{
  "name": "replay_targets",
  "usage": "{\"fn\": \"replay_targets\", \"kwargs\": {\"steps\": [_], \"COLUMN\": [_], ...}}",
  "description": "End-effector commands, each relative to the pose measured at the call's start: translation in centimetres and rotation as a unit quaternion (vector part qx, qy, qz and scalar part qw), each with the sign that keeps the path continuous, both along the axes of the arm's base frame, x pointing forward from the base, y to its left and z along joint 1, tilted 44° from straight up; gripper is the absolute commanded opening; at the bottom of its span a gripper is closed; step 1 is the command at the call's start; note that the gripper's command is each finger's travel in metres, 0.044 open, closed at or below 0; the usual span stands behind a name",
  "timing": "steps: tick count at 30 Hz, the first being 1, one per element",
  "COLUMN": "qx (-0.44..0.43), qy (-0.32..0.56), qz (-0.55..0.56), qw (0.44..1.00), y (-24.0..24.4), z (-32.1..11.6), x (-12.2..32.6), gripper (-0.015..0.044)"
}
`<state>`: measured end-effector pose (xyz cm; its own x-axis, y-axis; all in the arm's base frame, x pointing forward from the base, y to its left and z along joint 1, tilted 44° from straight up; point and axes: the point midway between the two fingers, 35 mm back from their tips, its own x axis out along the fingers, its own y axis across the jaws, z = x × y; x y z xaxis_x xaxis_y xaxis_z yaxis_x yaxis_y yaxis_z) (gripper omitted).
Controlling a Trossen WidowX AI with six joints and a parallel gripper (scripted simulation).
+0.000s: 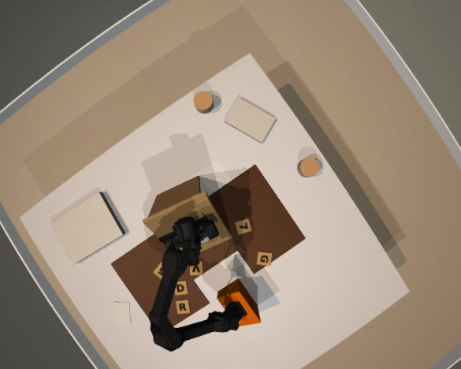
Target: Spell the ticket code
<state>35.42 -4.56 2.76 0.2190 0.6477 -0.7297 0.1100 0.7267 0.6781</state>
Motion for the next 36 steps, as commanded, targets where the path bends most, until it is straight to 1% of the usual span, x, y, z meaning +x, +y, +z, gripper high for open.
{"fn": "replay_targets", "kwargs": {"steps": [1, 35, 36], "qx": [-0.001, -0.001, 0.001], "qy": [-0.001, 0.000, -0.003], "qz": [0.001, 0.001, 0.003], "qw": [1.000, 1.000, 1.000], "y": [-0.2, -1.1, -1.1], "z": [-0.2, 1.5, 1.4], "x": [0.0, -2.3, -2.3], "gripper": [0.0000, 0.0000, 0.0026]}}
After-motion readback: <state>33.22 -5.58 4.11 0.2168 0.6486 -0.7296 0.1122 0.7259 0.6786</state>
